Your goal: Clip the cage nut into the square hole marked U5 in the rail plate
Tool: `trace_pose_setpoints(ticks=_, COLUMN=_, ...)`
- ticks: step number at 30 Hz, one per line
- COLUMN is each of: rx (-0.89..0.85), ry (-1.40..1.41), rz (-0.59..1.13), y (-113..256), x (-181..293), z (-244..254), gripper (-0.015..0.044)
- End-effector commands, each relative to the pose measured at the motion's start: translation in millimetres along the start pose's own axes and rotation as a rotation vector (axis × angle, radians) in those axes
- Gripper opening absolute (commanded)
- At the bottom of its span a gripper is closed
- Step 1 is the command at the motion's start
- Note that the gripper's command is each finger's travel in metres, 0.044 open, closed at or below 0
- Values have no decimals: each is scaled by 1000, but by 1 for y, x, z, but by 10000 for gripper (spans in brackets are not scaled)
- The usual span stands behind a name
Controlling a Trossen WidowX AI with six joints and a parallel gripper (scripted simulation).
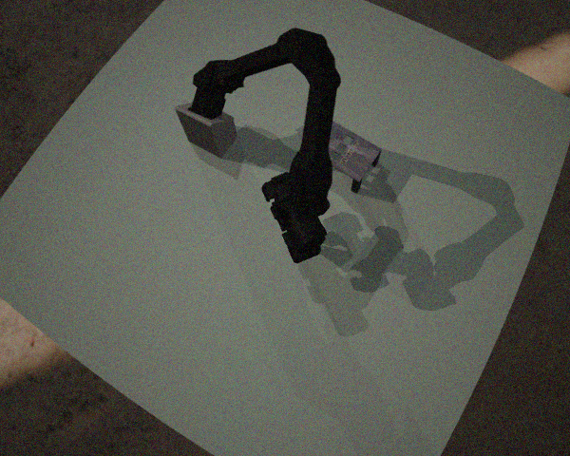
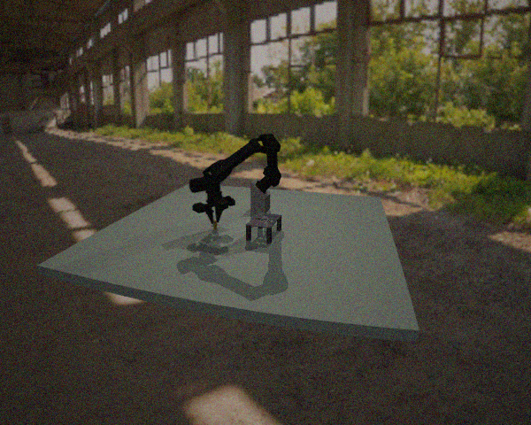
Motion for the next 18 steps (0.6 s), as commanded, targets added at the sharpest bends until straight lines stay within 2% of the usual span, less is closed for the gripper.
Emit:
trace_pose_setpoints(ticks=1, rx=1, ry=-3, rz=-4, y=0, x=0, z=-1, gripper=120)
trace_pose_setpoints(ticks=13, rx=1, ry=-3, rz=-4, y=0, x=0, z=-1, gripper=120)
trace_pose_setpoints(ticks=16, rx=0, ry=0, rz=0, y=0, x=0, z=0, gripper=41)
trace_pose_setpoints(ticks=18, rx=0, ry=0, rz=0, y=0, x=0, z=0, gripper=26)
Point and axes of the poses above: the point midway between the two fingers, 35 mm back from their tips, its own y axis back along the fingers, its own z axis across the jaws, x = y × z, the point moved 5 cm from there along y, back along the fingers, and after that the axes turned 7 degrees about -y, right-handed, at the moved point
